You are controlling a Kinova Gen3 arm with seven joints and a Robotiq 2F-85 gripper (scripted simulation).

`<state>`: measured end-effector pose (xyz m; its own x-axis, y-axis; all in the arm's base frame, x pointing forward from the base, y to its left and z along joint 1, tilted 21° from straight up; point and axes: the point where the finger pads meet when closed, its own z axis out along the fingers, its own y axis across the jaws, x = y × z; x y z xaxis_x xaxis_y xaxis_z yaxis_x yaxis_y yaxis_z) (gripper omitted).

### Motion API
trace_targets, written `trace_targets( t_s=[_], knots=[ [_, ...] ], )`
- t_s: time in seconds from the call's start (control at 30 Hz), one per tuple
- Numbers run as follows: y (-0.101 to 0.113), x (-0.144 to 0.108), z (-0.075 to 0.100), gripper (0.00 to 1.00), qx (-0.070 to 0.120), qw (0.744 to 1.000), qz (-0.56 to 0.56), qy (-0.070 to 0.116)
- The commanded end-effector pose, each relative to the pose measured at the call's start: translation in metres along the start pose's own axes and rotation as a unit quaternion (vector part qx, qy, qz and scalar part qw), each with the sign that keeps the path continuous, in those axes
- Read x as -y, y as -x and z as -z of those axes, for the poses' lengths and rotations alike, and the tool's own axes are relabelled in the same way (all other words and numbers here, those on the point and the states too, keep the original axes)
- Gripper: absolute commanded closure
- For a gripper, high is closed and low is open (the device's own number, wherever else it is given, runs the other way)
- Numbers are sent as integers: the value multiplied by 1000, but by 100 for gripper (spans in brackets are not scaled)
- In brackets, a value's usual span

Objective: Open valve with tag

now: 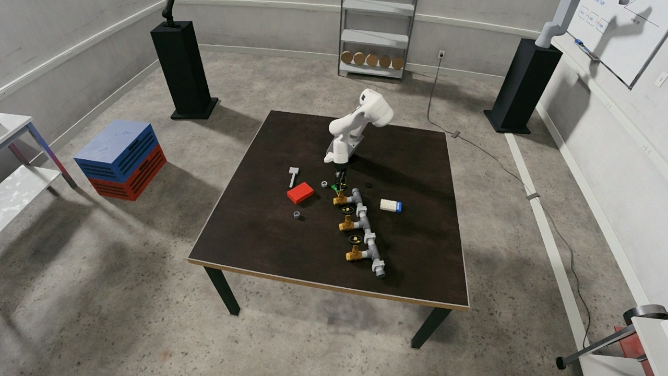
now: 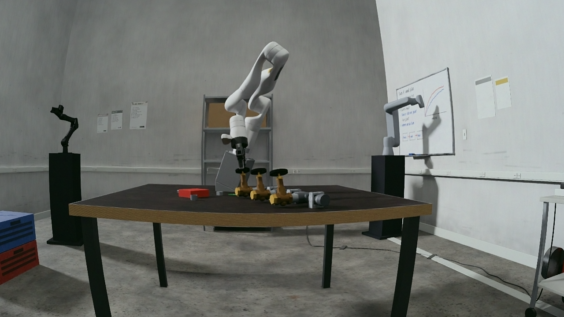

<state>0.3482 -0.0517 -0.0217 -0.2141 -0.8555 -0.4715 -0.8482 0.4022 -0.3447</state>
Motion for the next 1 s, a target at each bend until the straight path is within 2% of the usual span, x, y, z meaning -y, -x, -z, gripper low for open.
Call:
trace_targets(
  t_s=[0.0, 0.7, 0.97],
  knots=[
    [0, 1, 0, 0, 0, 1000, 0, -1],
    [0, 1, 0, 0, 0, 999, -34, -1],
    [0, 1, 0, 0, 0, 996, -87, -1]
  ],
)
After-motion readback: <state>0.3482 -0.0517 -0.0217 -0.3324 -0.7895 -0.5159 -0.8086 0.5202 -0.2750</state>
